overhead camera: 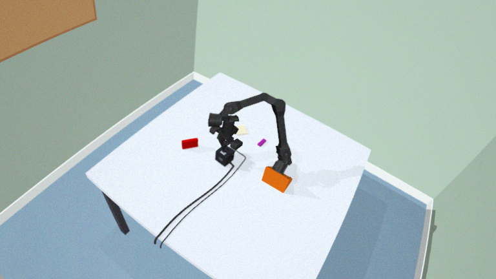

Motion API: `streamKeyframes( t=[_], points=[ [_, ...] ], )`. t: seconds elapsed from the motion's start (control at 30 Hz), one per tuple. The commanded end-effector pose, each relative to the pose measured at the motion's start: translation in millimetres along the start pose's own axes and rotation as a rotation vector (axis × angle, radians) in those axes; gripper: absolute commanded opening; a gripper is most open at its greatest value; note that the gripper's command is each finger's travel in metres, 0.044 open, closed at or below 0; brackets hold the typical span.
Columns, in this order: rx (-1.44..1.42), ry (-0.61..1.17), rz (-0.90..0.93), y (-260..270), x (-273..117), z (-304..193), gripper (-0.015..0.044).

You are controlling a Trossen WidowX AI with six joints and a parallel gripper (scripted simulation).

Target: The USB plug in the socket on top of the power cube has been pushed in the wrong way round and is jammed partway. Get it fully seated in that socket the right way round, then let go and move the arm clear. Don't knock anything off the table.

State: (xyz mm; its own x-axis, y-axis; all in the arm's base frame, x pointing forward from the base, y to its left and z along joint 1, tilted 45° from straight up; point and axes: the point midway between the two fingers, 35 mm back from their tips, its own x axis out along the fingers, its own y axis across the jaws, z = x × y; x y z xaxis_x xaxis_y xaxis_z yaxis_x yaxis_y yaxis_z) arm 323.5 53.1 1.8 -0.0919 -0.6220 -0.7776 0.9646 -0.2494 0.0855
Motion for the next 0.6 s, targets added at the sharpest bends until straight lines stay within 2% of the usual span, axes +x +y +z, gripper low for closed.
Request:
streamKeyframes(
  t=[0.0, 0.57],
  points=[
    [-0.002, 0.005, 0.001, 0.0, -0.2, 0.1, 0.0000],
    [-0.002, 0.005, 0.001, 0.0, 1.9, 0.3, 0.0000]
  ],
)
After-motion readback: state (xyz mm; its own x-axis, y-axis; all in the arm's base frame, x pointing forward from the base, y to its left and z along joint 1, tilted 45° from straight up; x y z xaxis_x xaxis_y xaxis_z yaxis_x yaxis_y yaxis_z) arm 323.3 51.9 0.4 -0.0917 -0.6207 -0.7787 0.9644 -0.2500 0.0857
